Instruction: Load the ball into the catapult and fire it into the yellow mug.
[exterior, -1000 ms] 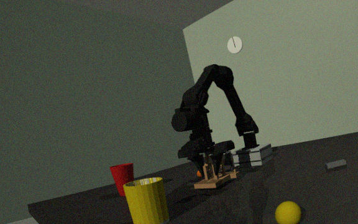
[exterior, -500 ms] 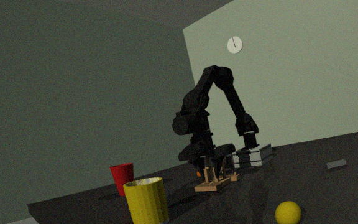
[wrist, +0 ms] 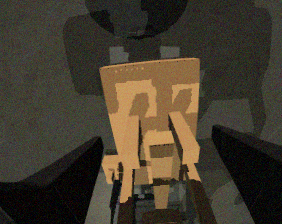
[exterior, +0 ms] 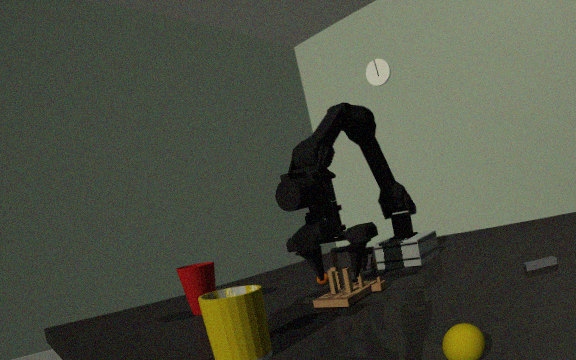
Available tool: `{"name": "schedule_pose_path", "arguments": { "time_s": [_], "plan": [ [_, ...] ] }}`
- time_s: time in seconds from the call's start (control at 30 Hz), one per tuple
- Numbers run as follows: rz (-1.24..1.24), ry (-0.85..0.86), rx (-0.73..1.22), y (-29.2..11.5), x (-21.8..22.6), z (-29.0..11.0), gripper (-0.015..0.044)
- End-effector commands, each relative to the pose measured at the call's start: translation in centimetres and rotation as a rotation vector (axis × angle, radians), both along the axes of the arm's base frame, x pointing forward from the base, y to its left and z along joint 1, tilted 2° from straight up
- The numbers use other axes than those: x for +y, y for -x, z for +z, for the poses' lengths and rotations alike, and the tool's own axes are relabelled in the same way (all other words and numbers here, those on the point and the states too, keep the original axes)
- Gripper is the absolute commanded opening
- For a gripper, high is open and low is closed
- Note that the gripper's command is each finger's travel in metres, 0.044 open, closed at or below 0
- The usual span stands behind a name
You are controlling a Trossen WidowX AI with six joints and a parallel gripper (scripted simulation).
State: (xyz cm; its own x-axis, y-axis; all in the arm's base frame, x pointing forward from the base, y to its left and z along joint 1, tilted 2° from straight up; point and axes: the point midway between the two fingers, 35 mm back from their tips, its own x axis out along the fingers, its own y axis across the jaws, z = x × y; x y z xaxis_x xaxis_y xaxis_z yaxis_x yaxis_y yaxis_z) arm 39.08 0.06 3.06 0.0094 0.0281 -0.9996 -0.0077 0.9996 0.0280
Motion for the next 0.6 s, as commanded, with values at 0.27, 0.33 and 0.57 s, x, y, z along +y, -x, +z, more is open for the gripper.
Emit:
{"name": "schedule_pose_path", "arguments": {
  "time_s": [0.27, 0.33, 0.57],
  "plan": [
    [-0.001, 0.001, -0.048, -0.1, -0.2, 7.4, 0.0440],
    [-0.001, 0.001, -0.049, -0.1, -0.2, 7.7, 0.0440],
    [-0.005, 0.001, -0.031, 0.5, -0.5, 10.4, 0.0414]
  ]
}}
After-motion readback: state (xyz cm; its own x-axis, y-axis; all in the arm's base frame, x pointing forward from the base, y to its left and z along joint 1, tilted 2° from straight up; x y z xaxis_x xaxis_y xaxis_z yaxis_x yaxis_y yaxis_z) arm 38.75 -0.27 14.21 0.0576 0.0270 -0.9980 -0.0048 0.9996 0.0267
